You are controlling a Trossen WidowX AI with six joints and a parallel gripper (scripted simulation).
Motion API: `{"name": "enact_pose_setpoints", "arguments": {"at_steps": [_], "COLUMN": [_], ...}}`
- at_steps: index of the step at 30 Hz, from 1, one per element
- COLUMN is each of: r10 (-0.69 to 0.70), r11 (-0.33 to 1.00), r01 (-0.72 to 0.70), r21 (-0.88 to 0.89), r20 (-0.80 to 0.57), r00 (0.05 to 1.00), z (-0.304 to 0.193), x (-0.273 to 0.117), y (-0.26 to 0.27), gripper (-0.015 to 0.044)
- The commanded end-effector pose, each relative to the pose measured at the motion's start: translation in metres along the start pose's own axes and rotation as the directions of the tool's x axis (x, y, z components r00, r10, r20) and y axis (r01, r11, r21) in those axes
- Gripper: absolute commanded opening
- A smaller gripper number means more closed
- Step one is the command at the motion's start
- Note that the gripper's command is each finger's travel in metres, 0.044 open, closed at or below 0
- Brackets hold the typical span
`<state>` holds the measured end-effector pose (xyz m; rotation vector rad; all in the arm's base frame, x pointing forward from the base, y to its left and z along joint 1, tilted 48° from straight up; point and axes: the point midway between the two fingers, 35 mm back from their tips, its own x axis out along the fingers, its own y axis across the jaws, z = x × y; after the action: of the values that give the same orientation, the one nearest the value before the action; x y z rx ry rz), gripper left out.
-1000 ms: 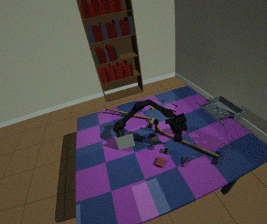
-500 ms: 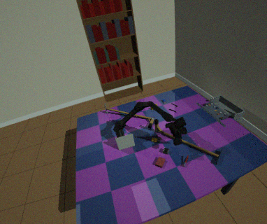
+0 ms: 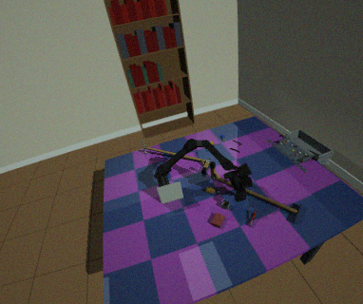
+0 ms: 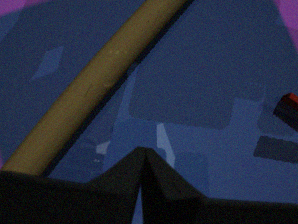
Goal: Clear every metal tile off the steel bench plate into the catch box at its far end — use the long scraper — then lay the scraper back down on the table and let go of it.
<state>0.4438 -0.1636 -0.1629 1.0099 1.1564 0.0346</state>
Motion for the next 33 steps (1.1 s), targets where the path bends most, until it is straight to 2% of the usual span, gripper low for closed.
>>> {"name": "enact_pose_setpoints", "arguments": {"at_steps": [1, 33], "r10": [0.003, 0.004], "r11": [1.000, 1.000], "r01": [-0.003, -0.004], "r21": [0.005, 0.005], "r20": [-0.002, -0.002], "r00": [1.000, 1.000], "z": [-0.007, 0.002], "x": [0.009, 0.022], "y": [0.000, 0.019], "gripper": [0.0000, 0.0000]}}
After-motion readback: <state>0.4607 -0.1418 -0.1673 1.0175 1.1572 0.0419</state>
